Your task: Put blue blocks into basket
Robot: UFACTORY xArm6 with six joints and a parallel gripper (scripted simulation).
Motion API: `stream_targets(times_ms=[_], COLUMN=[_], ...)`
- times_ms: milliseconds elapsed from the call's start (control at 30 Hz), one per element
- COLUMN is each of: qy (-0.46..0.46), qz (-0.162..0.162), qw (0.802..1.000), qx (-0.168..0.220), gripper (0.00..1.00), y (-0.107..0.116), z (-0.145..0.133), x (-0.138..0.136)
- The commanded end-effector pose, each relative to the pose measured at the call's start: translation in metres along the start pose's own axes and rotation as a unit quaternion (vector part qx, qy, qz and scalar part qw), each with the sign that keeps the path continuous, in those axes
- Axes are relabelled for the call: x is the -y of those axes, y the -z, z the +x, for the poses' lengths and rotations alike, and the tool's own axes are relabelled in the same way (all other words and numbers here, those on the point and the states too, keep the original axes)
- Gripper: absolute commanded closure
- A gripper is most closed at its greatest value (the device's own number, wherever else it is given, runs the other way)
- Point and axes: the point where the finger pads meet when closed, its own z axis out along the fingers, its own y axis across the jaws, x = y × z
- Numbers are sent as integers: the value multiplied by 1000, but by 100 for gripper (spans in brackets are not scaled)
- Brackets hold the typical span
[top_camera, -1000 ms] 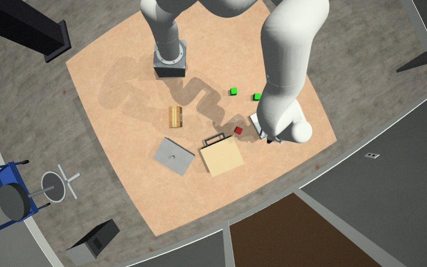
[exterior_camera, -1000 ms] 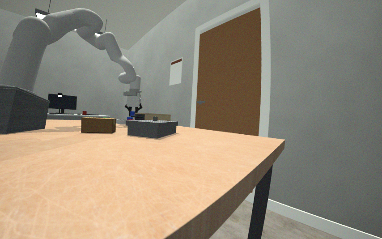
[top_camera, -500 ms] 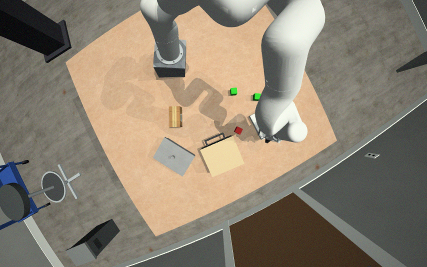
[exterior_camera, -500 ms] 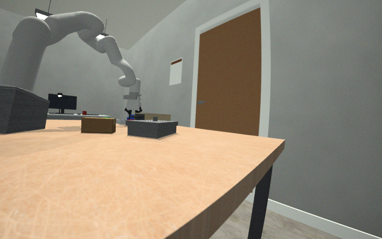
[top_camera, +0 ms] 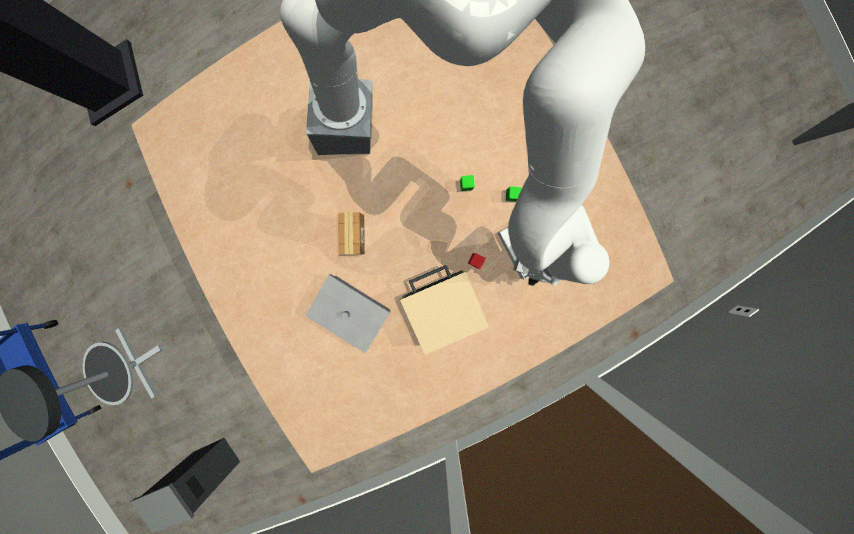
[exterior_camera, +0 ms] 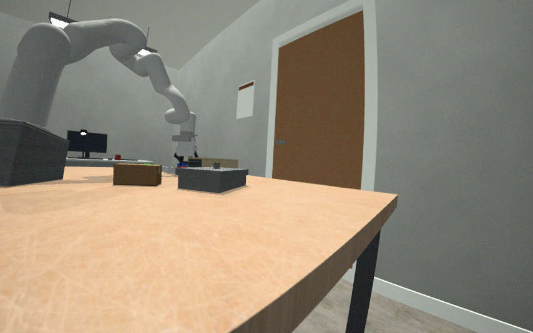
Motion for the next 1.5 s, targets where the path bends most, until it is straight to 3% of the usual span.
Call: stream_targets(times_ms=[0, 1000, 1033, 1467], qy=[0, 0, 0, 0], qz=[1, 1, 1, 1], qw=[1000, 1000, 1000, 1000], qx=[2, 2, 2, 2], gripper=[100, 100, 49, 49], y=[-2, -5, -5, -5], z=[-2, -2, -2, -2], x=[1, 1, 1, 1])
